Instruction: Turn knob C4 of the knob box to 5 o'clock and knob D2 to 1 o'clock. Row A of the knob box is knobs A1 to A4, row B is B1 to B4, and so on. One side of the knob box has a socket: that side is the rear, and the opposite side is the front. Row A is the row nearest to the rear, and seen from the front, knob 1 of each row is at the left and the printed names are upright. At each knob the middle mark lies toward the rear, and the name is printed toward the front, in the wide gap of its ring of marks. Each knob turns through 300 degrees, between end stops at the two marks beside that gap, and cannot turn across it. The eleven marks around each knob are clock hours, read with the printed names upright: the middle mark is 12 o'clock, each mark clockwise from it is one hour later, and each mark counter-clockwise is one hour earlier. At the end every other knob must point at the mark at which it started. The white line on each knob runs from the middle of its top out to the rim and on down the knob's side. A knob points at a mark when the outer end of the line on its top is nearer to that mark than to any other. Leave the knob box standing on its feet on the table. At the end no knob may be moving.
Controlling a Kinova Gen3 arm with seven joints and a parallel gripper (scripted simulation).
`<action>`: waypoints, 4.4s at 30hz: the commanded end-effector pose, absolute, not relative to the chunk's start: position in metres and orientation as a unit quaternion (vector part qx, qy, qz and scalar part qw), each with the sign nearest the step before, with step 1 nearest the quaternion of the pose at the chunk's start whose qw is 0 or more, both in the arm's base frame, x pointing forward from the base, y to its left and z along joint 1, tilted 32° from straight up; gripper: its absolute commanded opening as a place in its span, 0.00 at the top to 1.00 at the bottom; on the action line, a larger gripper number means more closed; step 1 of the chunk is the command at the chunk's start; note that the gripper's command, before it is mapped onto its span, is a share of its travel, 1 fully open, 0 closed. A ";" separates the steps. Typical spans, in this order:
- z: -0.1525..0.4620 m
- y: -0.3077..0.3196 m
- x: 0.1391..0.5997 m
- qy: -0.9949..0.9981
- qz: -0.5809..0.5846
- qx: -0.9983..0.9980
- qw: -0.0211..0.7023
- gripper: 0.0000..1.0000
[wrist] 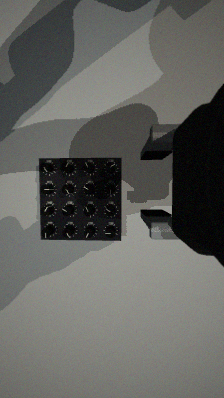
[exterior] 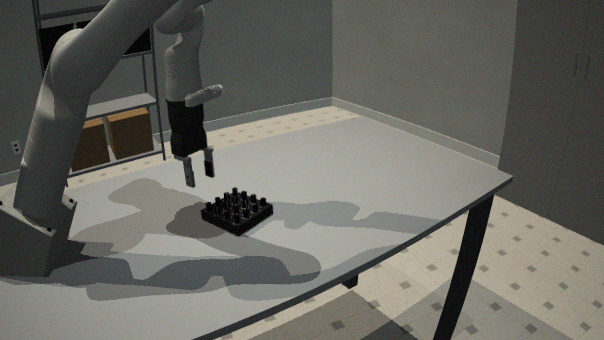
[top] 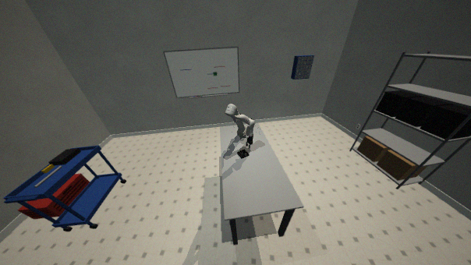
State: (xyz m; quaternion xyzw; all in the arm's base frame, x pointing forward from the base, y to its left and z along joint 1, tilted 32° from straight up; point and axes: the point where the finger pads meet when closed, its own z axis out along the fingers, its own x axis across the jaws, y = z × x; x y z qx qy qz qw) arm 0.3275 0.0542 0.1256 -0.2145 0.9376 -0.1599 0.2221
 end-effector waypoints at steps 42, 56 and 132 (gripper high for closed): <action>0.145 0.036 0.339 0.878 -0.191 -0.400 0.178 0.00; 0.166 0.011 0.350 0.763 -0.223 -0.593 0.128 0.00; 0.191 -0.046 0.361 0.497 -0.271 -0.824 0.040 0.54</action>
